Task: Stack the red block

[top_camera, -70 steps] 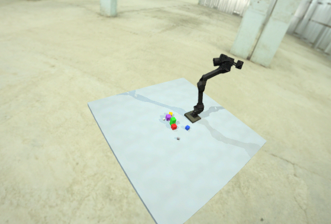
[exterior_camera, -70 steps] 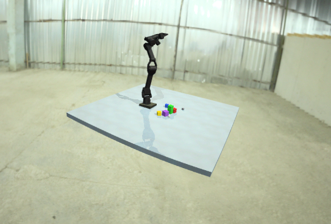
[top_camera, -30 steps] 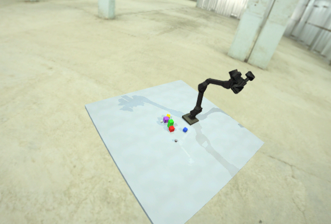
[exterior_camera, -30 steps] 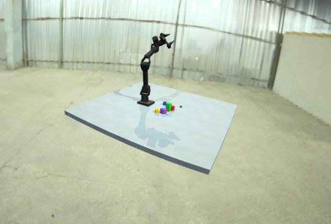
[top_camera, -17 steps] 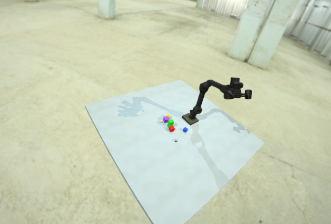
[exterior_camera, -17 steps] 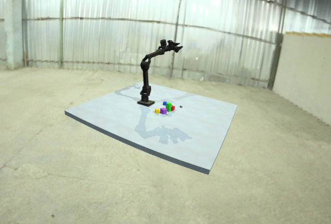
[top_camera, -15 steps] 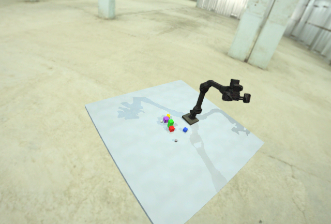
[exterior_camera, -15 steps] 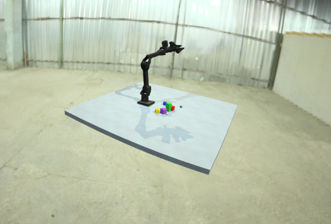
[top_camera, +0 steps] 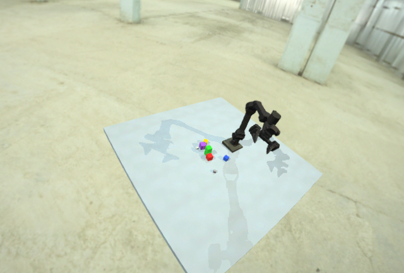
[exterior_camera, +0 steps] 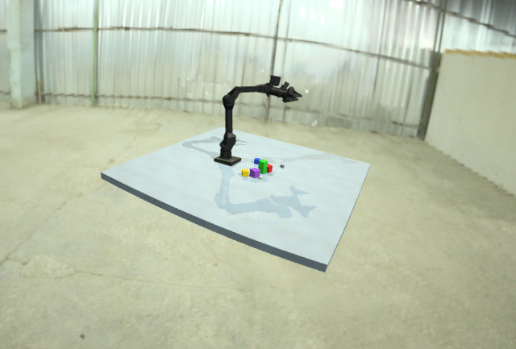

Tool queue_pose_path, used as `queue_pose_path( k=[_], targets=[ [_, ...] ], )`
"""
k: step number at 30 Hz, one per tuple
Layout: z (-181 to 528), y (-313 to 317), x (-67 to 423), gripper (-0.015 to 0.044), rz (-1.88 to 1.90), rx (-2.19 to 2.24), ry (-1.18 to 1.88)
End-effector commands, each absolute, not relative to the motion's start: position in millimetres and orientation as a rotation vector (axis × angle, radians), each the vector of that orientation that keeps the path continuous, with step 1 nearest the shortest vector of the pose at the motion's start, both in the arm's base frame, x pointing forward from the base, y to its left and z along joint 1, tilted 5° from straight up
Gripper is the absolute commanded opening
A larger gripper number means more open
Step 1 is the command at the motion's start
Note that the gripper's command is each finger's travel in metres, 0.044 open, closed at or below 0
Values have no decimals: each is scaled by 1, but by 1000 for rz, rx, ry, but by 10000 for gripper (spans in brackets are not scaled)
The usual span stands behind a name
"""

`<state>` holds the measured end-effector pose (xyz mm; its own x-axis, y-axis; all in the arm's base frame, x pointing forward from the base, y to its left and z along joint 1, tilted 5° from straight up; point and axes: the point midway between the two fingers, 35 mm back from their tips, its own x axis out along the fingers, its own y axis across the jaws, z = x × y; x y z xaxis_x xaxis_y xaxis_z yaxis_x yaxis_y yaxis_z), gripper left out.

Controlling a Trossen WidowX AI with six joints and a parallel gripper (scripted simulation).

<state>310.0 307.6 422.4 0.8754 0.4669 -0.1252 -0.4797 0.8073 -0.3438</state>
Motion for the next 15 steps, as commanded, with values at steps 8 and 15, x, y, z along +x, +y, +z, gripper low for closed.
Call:
queue_pose_path(
  k=[8, 15],
  targets=[
    [305, 227, 374, 440, 491, -800, 390],
    [236, 163, 384, 440, 571, -1005, 654]
  ],
)
